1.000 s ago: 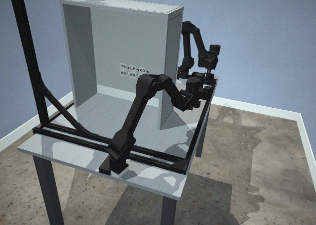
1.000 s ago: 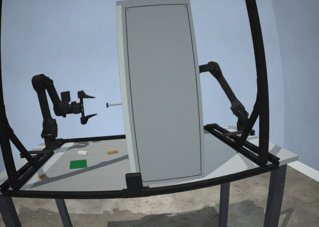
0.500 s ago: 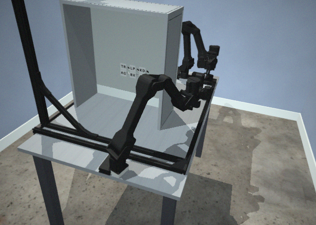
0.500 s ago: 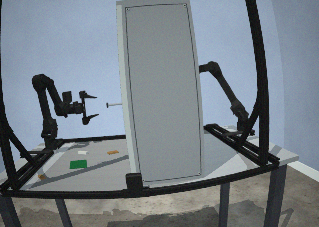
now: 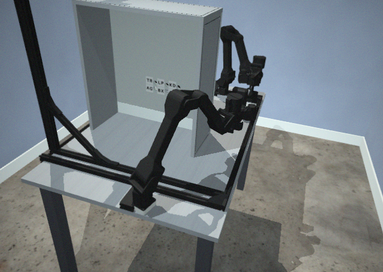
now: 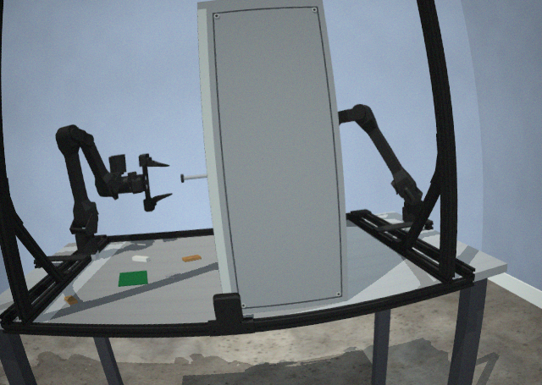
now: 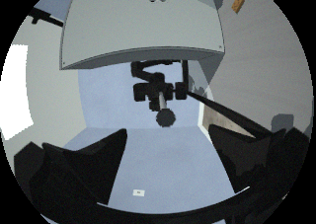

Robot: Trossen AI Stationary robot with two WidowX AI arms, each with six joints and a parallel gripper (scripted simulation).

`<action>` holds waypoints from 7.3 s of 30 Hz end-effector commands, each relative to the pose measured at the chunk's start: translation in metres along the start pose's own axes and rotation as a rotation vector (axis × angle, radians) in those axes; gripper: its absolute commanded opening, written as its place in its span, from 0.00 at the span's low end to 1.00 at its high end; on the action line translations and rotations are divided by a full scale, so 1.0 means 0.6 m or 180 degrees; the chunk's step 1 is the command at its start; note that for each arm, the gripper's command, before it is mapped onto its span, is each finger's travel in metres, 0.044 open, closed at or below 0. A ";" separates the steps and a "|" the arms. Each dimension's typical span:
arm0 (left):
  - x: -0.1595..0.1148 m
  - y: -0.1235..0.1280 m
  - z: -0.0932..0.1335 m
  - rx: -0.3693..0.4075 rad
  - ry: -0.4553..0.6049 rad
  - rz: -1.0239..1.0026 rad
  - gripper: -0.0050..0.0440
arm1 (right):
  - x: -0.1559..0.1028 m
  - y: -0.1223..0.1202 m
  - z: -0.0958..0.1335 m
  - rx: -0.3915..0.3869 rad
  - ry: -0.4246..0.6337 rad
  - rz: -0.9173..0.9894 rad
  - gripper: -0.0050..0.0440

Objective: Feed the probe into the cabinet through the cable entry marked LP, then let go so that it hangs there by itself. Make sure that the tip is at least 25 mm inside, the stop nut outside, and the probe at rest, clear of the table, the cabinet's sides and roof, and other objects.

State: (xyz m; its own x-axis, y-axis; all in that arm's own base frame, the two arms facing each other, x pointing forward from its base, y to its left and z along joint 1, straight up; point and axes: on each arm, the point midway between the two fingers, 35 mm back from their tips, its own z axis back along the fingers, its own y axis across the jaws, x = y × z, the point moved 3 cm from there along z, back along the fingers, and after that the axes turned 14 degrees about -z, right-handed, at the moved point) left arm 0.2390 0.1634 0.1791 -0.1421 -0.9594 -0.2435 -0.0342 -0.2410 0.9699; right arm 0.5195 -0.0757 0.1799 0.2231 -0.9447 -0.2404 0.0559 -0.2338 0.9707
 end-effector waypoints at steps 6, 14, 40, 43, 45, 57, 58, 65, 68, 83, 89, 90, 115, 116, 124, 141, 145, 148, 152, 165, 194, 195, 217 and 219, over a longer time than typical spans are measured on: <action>-0.004 0.001 -0.015 0.0003 0.0006 0.0005 1.00 | 0.001 0.000 0.000 0.0005 -0.0010 -0.0005 0.10; -0.004 0.001 -0.031 0.0003 0.0006 0.0005 1.00 | 0.001 0.000 0.000 0.0005 -0.0010 -0.0005 0.10; -0.004 0.000 -0.077 0.0003 0.0005 0.0005 1.00 | 0.001 0.000 0.000 0.0005 -0.0010 -0.0005 0.10; -0.004 0.000 -0.084 0.0003 0.0005 0.0005 1.00 | 0.001 0.000 0.000 0.0005 -0.0010 -0.0005 0.10; -0.004 0.000 -0.088 0.0003 0.0005 0.0005 1.00 | 0.001 0.000 0.000 0.0005 -0.0010 -0.0005 0.10; -0.004 0.000 -0.110 0.0003 0.0005 0.0005 1.00 | 0.001 0.000 0.000 0.0005 -0.0010 -0.0005 0.10; -0.004 0.000 -0.113 0.0003 0.0005 0.0005 1.00 | 0.001 0.000 0.000 0.0005 -0.0010 -0.0005 0.10; -0.004 0.000 -0.123 0.0003 0.0005 0.0005 0.95 | 0.001 0.000 0.000 0.0005 -0.0010 -0.0005 0.10; -0.004 0.000 -0.123 0.0003 0.0005 0.0005 0.80 | 0.001 0.000 0.000 0.0005 -0.0010 -0.0005 0.10; -0.004 0.000 -0.123 0.0003 0.0005 0.0005 0.36 | 0.001 0.000 0.000 0.0005 -0.0010 -0.0005 0.10; -0.004 0.000 -0.123 0.0003 0.0005 0.0005 0.30 | 0.001 0.000 0.000 0.0005 -0.0010 -0.0005 0.10; -0.004 0.000 -0.123 0.0003 0.0005 0.0005 0.29 | 0.001 0.000 0.000 0.0005 -0.0010 -0.0005 0.10; -0.004 0.000 -0.123 0.0003 0.0005 0.0005 0.10 | 0.001 0.000 0.000 0.0005 -0.0010 -0.0005 1.00; -0.004 0.000 -0.123 0.0003 0.0005 0.0005 0.10 | 0.001 0.000 0.000 0.0005 -0.0010 -0.0005 1.00; -0.004 0.000 -0.123 0.0003 0.0005 0.0005 0.10 | 0.002 0.001 0.006 0.0005 -0.0010 -0.0005 1.00; -0.004 0.000 -0.123 0.0003 0.0005 0.0005 0.10 | 0.013 0.009 0.084 0.0009 -0.0006 0.0004 1.00; -0.004 0.000 -0.123 0.0003 0.0005 0.0005 0.10 | 0.013 0.009 0.084 0.0009 -0.0006 0.0004 1.00; -0.004 0.000 -0.123 0.0003 0.0005 0.0005 0.10 | 0.013 0.009 0.084 0.0009 -0.0006 0.0004 1.00; -0.004 0.000 -0.123 0.0003 0.0005 0.0005 0.10 | 0.013 0.009 0.084 0.0009 -0.0006 0.0004 1.00; -0.004 0.000 -0.123 0.0003 0.0005 0.0005 0.10 | 0.013 0.009 0.084 0.0009 -0.0006 0.0004 1.00; -0.004 0.000 -0.123 0.0003 0.0005 0.0005 0.10 | 0.013 0.009 0.084 0.0009 -0.0006 0.0004 1.00; -0.004 0.000 -0.123 0.0003 0.0005 0.0005 0.10 | 0.013 0.009 0.084 0.0009 -0.0006 0.0004 1.00; -0.004 0.000 -0.123 0.0003 0.0005 0.0005 0.10 | 0.013 0.009 0.084 0.0009 -0.0006 0.0004 1.00; -0.004 0.000 -0.123 0.0003 0.0005 0.0005 0.10 | 0.013 0.009 0.084 0.0009 -0.0006 0.0004 1.00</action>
State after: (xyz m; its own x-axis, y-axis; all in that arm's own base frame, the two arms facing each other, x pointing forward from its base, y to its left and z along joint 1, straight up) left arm 0.3117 0.1542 0.1792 -0.1445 -0.9589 -0.2443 -0.0350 -0.2418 0.9697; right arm 0.4722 -0.0957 0.1844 0.2242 -0.9451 -0.2375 0.0507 -0.2321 0.9714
